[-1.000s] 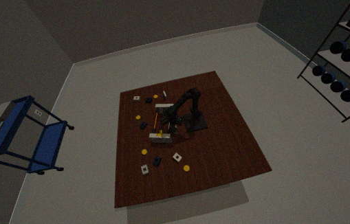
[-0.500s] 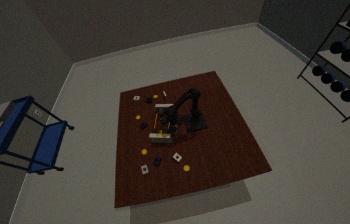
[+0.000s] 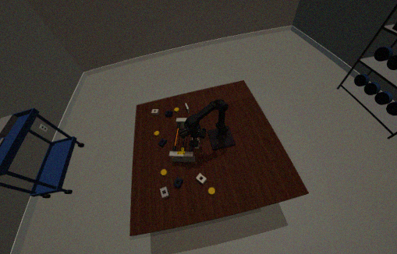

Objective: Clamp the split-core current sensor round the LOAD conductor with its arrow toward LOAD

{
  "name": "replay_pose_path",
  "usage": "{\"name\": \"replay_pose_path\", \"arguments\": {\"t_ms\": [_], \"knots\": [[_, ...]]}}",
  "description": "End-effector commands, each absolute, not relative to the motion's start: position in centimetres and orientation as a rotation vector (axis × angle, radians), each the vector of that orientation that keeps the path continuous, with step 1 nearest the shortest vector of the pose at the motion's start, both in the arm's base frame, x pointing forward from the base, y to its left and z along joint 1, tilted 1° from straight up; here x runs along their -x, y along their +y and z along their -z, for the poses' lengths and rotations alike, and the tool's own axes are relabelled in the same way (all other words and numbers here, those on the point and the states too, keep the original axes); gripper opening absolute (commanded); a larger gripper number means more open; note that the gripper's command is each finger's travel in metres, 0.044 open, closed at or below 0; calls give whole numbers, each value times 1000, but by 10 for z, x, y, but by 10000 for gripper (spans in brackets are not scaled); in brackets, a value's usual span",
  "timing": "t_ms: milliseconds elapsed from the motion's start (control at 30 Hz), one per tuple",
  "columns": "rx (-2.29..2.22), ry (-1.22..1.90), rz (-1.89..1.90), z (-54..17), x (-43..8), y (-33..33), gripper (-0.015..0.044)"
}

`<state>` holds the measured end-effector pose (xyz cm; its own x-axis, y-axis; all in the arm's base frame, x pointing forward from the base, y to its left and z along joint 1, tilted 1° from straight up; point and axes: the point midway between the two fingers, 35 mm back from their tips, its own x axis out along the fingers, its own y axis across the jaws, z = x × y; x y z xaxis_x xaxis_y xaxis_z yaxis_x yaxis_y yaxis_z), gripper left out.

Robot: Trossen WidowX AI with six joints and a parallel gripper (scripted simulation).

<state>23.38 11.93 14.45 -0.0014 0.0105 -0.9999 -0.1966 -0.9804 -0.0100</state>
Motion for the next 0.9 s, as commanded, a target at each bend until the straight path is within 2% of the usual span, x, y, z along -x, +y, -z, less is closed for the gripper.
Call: {"name": "replay_pose_path", "arguments": {"t_ms": [0, 367, 867], "knots": [[2119, 192, -2109, -166, -233, 118, 0], [2111, 210, -2100, -195, -229, 116, 0], [1831, 646, -1774, -194, -239, 115, 0]]}}
